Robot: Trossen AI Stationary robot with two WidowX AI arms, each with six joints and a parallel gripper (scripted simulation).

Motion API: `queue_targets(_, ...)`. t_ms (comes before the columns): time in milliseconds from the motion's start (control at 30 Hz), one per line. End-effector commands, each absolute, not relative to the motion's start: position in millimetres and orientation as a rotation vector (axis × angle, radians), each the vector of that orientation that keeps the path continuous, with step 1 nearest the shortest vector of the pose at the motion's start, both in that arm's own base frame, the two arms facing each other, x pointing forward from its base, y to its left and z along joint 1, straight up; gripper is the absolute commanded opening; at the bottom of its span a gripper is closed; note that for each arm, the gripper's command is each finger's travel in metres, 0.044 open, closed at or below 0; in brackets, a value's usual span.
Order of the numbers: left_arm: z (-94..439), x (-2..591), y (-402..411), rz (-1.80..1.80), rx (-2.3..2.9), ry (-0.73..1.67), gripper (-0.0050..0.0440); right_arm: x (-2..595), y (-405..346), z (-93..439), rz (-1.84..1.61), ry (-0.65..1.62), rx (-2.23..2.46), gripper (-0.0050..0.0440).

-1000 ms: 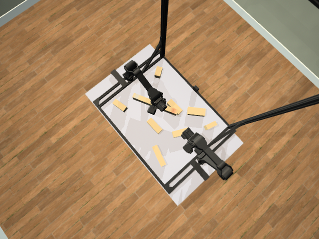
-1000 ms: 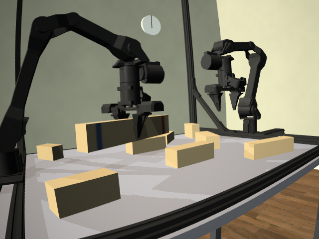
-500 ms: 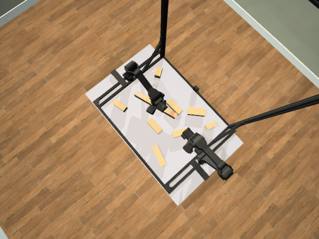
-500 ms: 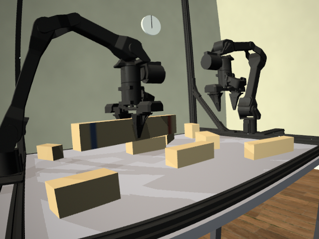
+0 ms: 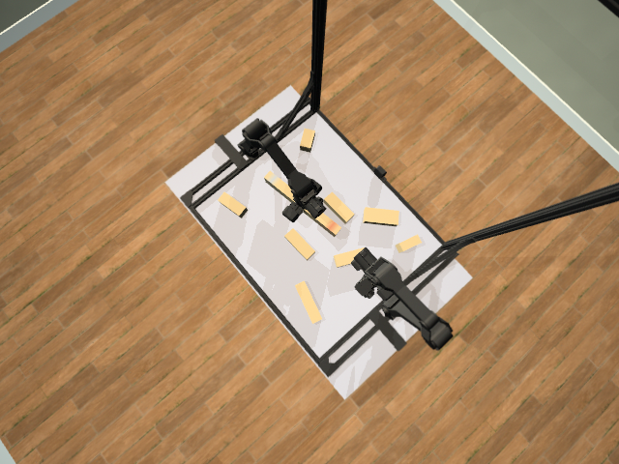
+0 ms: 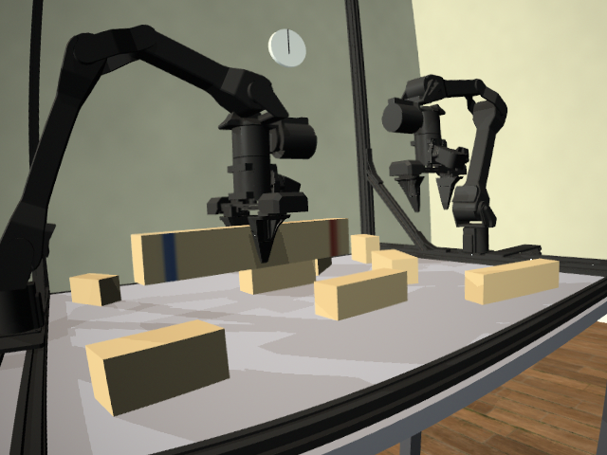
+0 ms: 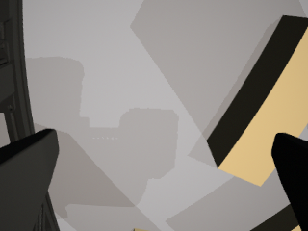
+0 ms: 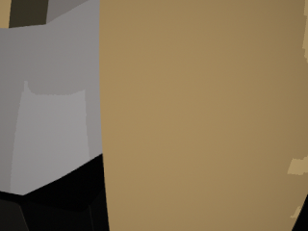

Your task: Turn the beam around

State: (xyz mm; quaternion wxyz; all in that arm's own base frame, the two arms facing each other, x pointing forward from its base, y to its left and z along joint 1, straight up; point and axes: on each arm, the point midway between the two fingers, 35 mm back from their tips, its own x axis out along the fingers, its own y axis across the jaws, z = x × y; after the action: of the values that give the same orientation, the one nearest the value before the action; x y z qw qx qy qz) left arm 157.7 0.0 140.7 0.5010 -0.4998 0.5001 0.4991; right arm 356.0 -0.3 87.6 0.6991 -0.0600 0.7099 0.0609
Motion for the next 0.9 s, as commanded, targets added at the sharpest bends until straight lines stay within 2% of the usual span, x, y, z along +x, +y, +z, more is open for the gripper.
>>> queue_targets(0,140.9,157.5,0.0,1.209,-1.209,1.209,0.0440,361.2,-0.1,91.9,0.103,1.568,-0.103,0.0000)
queue_targets(867,140.9,157.5,0.0,1.209,-1.209,1.209,0.0440,368.2,0.2,92.0,-0.120,1.567,0.120,0.0000)
